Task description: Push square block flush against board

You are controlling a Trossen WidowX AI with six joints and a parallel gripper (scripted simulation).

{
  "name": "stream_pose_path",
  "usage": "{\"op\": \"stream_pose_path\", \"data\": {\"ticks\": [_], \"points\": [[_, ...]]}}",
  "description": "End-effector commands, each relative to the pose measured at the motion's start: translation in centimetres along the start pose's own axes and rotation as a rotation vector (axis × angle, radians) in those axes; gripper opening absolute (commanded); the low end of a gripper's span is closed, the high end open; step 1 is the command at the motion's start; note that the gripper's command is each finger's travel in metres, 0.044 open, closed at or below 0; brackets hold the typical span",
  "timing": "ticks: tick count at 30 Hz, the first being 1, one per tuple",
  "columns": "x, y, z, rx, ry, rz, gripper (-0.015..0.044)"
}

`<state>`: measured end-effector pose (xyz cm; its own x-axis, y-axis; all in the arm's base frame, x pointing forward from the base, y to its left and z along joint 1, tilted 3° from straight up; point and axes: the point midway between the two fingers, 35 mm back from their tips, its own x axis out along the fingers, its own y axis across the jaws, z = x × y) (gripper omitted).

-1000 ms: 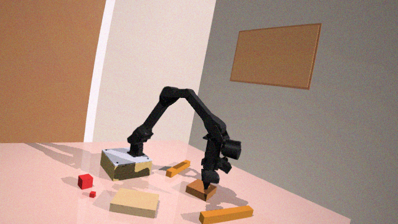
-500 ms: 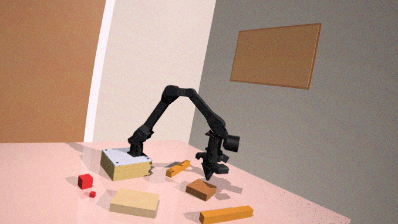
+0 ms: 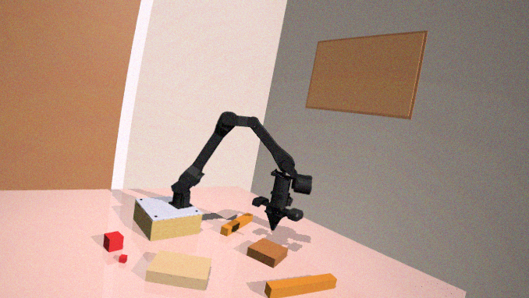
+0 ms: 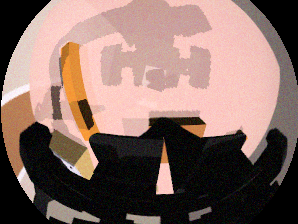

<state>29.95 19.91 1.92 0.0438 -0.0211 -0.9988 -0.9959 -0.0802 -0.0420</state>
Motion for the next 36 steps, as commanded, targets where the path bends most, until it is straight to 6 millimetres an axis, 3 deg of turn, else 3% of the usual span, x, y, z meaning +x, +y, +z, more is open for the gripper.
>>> {"op": "stream_pose_path", "data": {"ticks": [1,3,6,8,16,36], "points": [[0.1,0.6,0.2,-0.047,0.004,0.002,0.0],[0.4,0.6,0.2,-0.047,0.004,0.002,0.0],[4.4,0.5,0.2,-0.047,0.004,0.002,0.0],[5.6,0.6,0.2,-0.047,0.004,0.002,0.0],[5.6,0.6,-0.1,-0.047,0.005,0.002,0.0],[5.6,0.1,-3.3,-0.047,0.007,0.002,0.0]]}}
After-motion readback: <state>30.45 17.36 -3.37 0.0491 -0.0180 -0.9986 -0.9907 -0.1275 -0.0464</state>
